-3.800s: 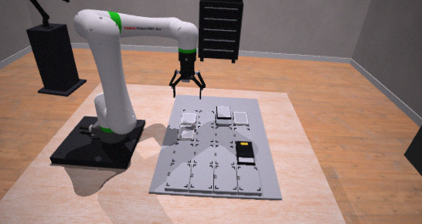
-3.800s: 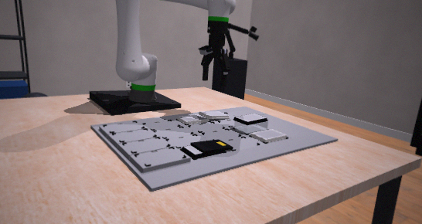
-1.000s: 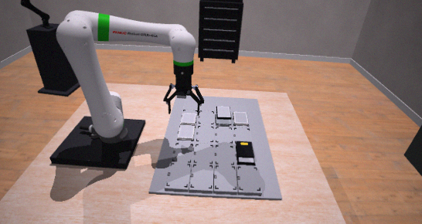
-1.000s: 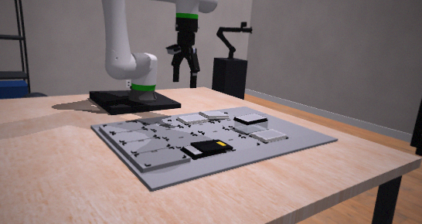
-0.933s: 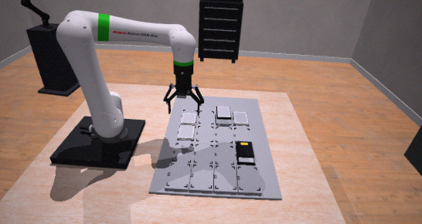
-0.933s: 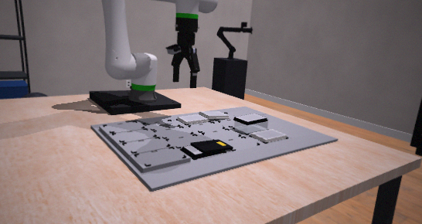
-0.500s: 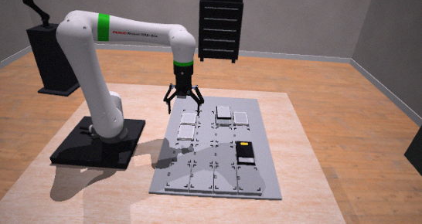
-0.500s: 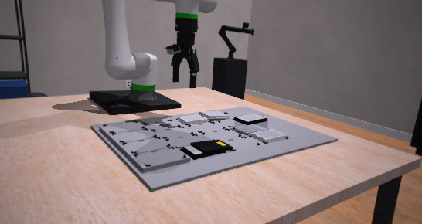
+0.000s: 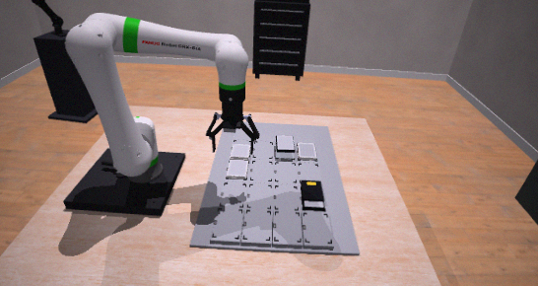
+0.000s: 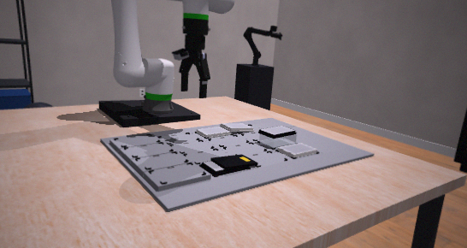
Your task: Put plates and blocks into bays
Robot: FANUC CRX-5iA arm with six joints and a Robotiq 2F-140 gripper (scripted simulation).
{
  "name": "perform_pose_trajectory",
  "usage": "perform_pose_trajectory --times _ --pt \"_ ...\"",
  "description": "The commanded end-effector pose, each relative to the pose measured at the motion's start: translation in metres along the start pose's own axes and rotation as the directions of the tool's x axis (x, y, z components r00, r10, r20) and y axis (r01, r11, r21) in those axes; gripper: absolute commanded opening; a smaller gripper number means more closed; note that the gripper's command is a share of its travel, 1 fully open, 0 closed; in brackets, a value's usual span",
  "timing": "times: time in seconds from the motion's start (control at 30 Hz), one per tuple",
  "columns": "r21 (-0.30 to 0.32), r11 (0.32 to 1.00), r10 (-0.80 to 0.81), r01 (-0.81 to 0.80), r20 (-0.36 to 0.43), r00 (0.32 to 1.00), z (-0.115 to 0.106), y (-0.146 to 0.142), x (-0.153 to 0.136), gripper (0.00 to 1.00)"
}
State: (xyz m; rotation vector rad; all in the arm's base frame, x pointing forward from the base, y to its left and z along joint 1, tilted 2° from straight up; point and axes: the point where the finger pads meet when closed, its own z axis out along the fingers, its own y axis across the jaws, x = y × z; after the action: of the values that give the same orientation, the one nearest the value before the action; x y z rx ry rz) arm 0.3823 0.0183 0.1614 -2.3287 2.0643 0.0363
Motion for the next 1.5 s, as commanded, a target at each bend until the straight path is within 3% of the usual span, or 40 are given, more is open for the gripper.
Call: perform_pose_trajectory --times 0.0,0.97,1.47 --pt "0.002 1.0 -0.001 0.001 0.001 1.0 -0.001 -0.001 0.016 1.0" --pt "0.002 1.0 -0.001 0.001 0.0 1.0 -0.001 -0.001 0.117 1.0" --pt "0.002 1.0 -0.001 0.001 0.0 1.0 -0.001 -0.001 0.117 1.0"
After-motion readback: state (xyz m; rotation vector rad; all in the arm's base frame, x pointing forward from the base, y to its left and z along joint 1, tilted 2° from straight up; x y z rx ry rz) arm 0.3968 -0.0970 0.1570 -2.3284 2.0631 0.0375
